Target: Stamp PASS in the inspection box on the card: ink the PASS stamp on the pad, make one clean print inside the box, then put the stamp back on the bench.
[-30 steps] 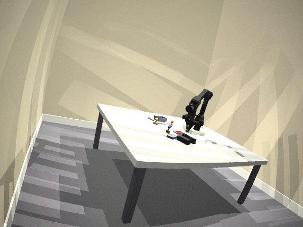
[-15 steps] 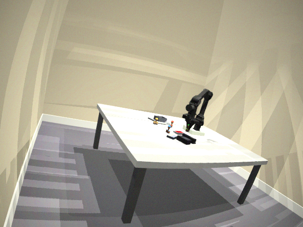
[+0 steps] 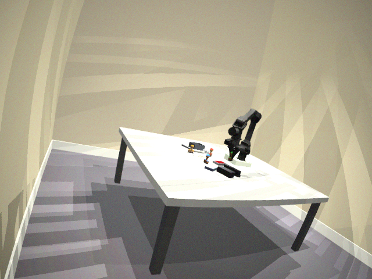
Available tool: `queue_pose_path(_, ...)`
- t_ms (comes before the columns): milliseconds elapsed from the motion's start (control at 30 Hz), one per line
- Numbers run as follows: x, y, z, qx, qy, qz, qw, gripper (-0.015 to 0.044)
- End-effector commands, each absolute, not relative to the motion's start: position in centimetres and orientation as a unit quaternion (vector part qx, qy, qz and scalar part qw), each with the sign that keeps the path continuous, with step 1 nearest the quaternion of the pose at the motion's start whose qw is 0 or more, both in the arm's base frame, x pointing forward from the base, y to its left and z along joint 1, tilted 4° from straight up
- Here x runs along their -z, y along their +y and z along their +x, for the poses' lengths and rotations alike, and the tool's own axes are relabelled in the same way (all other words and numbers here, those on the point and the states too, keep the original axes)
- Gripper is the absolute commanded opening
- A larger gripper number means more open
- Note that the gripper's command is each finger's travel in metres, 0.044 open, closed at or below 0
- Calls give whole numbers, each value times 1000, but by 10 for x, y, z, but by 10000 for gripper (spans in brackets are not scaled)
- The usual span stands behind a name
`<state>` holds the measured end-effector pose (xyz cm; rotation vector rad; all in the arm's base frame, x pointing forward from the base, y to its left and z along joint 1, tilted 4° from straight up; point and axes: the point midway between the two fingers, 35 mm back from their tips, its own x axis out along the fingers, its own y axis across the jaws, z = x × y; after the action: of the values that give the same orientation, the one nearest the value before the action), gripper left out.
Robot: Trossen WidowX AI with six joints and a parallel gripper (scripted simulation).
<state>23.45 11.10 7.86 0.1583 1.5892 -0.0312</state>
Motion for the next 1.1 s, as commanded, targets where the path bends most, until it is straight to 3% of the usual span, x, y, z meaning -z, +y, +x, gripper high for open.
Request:
queue_pose_path(0,-82,112,235,10,712,72,698,0)
queue_pose_path(667,-91,110,235,9,712,73,698,0)
queue_pose_path(1067,-89,61,249,11,712,71,699,0)
